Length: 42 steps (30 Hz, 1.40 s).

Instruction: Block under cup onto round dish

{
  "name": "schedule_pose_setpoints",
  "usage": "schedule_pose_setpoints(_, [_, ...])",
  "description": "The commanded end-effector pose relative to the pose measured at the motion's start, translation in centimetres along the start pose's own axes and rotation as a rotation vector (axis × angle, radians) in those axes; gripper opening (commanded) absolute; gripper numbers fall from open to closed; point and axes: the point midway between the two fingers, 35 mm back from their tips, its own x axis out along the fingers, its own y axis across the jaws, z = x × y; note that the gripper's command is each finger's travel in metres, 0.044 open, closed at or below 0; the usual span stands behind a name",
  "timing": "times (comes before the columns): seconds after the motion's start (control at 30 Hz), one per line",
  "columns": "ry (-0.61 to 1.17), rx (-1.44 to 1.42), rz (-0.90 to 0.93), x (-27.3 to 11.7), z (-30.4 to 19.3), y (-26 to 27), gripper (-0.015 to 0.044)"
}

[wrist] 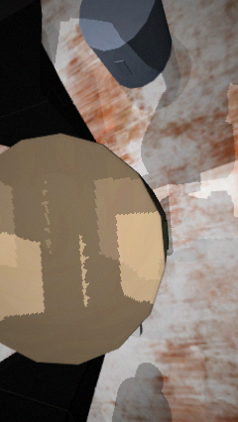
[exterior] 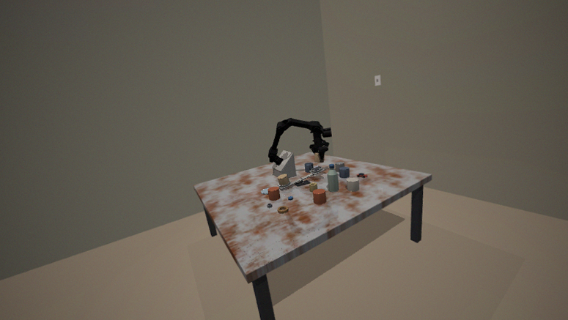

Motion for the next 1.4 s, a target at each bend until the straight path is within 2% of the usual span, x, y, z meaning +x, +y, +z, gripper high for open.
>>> schedule_pose_setpoints(0.0, [0.002,-0.002,0.005,2.0,1.7,2.9,0.0])
schedule_pose_setpoints(0.3, [-0.001,0.001,0.006,6.0,4.1,8.2,0.0])
schedule_pose_setpoints(0.47, [-0.001,0.001,0.006,6.4,4.2,8.3,0.0])
schedule_pose_setpoints(0.7, [0.001,0.001,0.005,9.9,4.1,8.3,0.0])
schedule_pose_setpoints(1.33, [0.002,0.002,0.005,12.1,4.1,8.3,0.0])
schedule_pose_setpoints(1.37, [-0.005,0.007,0.007,11.3,4.3,8.3,0.0026])
